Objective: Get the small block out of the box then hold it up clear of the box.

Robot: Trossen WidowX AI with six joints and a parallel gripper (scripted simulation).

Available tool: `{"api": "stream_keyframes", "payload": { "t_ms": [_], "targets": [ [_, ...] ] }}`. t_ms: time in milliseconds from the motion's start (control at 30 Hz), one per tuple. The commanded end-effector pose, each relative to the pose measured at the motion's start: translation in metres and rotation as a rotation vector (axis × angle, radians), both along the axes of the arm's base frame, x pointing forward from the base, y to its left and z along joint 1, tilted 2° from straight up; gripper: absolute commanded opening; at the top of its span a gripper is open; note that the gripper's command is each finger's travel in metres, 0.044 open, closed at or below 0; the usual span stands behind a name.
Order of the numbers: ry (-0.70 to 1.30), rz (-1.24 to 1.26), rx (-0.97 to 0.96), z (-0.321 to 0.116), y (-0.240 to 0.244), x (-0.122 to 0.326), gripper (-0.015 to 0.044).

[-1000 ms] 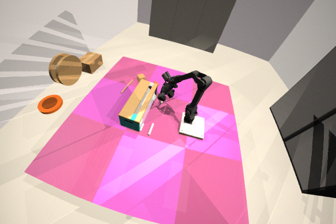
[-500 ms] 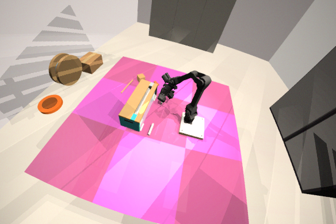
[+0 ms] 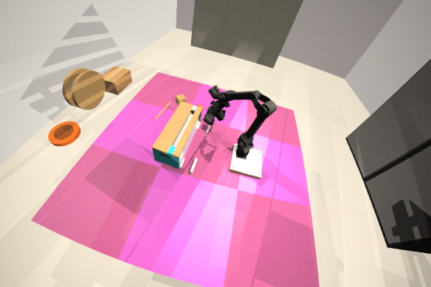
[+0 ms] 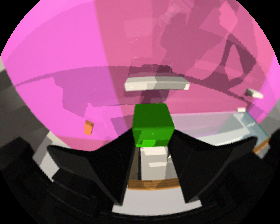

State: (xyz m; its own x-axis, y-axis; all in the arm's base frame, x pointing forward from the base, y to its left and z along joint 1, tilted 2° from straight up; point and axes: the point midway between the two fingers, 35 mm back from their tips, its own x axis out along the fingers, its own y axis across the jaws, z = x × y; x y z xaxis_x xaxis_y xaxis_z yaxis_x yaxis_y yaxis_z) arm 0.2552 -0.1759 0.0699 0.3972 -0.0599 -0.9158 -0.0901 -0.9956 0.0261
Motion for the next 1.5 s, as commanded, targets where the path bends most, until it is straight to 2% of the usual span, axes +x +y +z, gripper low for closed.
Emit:
{"api": "stream_keyframes", "payload": {
  "t_ms": [0,733,1467],
  "targets": [
    [-0.005,-0.006,-0.008,0.009,-0.001,0.001,0.0000],
    [-0.090,-0.452,-0.043,0.103,0.036,-0.034,0.0000],
    [-0.095,-0.466,-0.043,0.106,0.037,-0.035,0.0000]
  ]
}}
